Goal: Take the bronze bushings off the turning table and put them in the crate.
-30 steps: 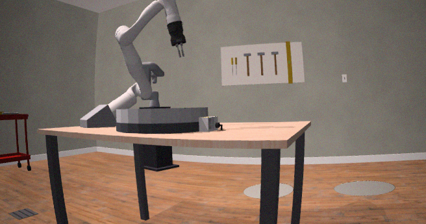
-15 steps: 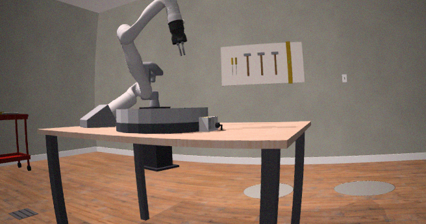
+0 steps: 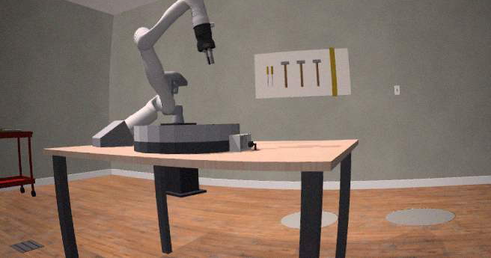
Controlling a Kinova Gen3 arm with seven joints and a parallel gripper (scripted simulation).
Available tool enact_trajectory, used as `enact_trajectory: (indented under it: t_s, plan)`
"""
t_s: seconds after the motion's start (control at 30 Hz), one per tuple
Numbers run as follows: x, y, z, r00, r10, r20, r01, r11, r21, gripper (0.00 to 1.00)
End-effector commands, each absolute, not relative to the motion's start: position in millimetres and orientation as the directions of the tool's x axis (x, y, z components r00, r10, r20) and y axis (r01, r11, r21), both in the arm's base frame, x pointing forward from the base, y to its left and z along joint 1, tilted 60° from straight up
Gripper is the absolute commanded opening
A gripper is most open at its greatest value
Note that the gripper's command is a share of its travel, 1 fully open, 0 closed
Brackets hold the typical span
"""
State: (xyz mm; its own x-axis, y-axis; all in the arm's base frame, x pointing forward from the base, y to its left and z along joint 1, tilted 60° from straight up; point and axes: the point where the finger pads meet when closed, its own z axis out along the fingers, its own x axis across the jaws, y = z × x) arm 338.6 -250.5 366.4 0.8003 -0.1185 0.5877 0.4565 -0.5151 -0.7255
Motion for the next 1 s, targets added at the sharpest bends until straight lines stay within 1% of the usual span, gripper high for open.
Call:
enact_trajectory:
  t_s: [0.0,0.37,0.53,0.93,0.97]
  plan:
    - [334.2,-254.9,365.3,0.827,-0.161,0.538,0.392,-0.521,-0.758,0.34]
    - [334.2,-254.9,365.3,0.827,-0.161,0.538,0.392,-0.521,-0.758,0.34]
    - [331.5,-256.7,363.8,0.897,-0.290,0.333,0.162,-0.486,-0.859,0.34]
    - [331.5,-256.7,363.8,0.897,-0.290,0.333,0.162,-0.486,-0.859,0.34]
    - [331.0,-257.0,363.5,0.904,-0.314,0.290,0.114,-0.475,-0.872,0.34]
